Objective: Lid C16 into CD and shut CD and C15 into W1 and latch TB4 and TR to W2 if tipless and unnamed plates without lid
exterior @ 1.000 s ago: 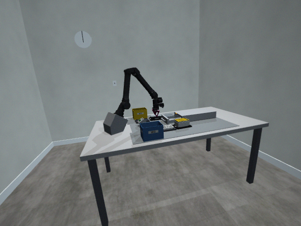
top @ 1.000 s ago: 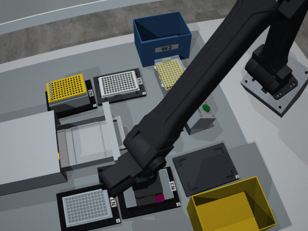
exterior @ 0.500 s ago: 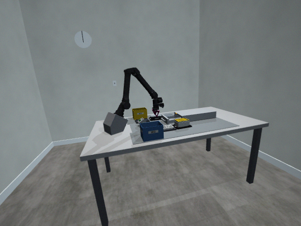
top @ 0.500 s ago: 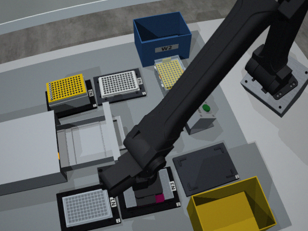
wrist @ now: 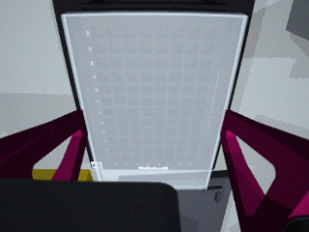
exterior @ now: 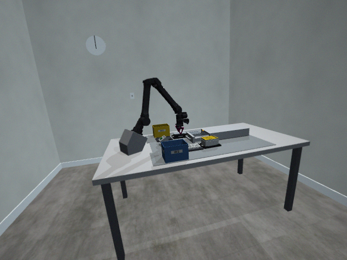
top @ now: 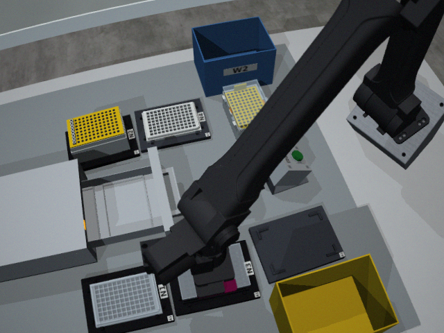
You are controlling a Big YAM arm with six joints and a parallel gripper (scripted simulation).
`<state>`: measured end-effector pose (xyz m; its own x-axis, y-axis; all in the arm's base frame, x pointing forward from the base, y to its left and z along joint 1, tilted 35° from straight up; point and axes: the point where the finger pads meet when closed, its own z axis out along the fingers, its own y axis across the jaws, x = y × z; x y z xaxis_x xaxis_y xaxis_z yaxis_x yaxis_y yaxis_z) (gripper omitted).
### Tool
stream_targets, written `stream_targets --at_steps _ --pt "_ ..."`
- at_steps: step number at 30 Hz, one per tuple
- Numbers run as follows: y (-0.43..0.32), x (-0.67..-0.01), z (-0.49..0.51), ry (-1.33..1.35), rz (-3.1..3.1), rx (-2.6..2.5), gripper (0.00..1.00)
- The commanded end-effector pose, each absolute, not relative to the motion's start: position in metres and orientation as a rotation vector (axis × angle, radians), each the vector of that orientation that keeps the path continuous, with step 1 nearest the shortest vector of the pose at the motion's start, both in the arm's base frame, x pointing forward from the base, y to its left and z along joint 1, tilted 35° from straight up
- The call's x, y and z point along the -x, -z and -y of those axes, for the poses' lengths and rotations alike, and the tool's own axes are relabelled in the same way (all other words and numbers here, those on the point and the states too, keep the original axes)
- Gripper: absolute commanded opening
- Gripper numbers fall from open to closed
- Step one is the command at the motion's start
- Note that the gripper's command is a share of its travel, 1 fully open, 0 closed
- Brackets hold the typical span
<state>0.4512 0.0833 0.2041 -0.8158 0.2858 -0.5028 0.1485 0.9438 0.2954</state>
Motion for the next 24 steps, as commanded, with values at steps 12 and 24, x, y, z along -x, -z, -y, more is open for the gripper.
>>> stream_targets --at_steps 12,24 --pt "-0.215 -0.462 -0.089 -0.334 -2.520 -0.307 0.00" --pt "-0.210 -0.459 -0.088 -0.331 -2.528 -0.308 0.00"
